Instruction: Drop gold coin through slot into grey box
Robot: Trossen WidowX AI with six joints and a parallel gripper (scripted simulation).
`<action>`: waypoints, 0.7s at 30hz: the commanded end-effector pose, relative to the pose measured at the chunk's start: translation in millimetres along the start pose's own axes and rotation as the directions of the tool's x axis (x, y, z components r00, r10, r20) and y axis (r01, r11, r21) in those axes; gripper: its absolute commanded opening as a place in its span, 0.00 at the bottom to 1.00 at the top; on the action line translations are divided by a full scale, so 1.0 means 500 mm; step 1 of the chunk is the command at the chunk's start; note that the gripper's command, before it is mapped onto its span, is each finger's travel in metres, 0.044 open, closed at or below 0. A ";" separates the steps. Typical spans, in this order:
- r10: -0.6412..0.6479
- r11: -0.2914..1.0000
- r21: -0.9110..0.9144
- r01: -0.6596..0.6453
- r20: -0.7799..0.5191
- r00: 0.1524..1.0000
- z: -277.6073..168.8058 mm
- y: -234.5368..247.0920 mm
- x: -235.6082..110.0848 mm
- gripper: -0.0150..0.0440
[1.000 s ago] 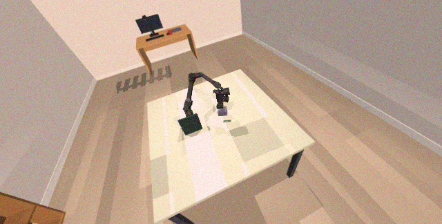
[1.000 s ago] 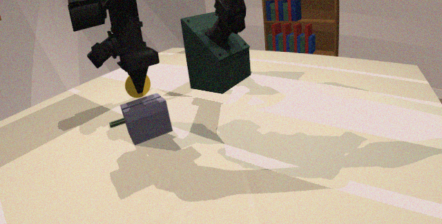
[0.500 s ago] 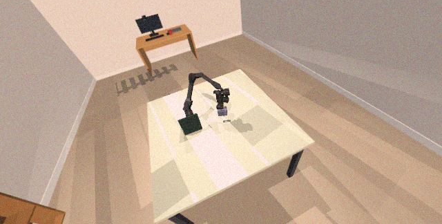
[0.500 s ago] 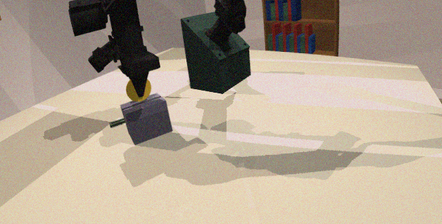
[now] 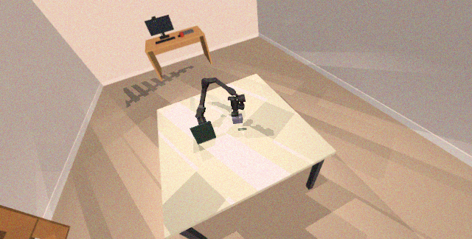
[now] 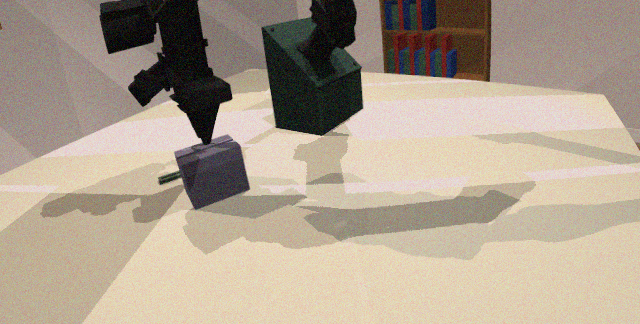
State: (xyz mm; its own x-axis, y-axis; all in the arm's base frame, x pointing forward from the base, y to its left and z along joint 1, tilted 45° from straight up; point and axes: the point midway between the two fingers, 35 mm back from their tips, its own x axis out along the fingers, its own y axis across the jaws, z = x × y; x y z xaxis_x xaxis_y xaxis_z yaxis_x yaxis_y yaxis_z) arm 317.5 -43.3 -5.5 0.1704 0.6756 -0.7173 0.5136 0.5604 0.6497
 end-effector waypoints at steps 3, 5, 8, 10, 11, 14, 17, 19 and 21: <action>0.000 1.000 -0.001 0.000 0.000 1.000 0.000 0.000 -0.001 0.53; 0.000 1.000 0.000 0.000 0.000 1.000 0.000 0.000 -0.008 0.62; -0.001 1.000 0.000 0.001 0.000 1.000 0.000 -0.001 -0.034 0.75; -0.001 1.000 0.000 0.001 0.000 1.000 0.000 -0.001 -0.036 0.84; -0.001 1.000 0.001 0.001 0.000 1.000 0.000 -0.001 -0.043 0.88; 0.002 1.000 0.005 -0.002 -0.006 1.000 -0.006 -0.001 -0.111 1.00; 0.003 1.000 0.005 -0.003 -0.007 1.000 -0.007 -0.001 -0.117 1.00; 0.003 1.000 0.005 -0.003 -0.007 1.000 -0.007 -0.001 -0.117 1.00; 0.003 1.000 0.005 -0.003 -0.007 1.000 -0.007 -0.001 -0.117 1.00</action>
State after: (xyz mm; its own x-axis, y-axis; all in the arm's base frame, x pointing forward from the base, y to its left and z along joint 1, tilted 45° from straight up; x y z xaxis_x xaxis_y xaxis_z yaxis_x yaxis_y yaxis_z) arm 305.6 -80.5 35.1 0.1710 0.6804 -0.7126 0.5199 0.5520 0.6519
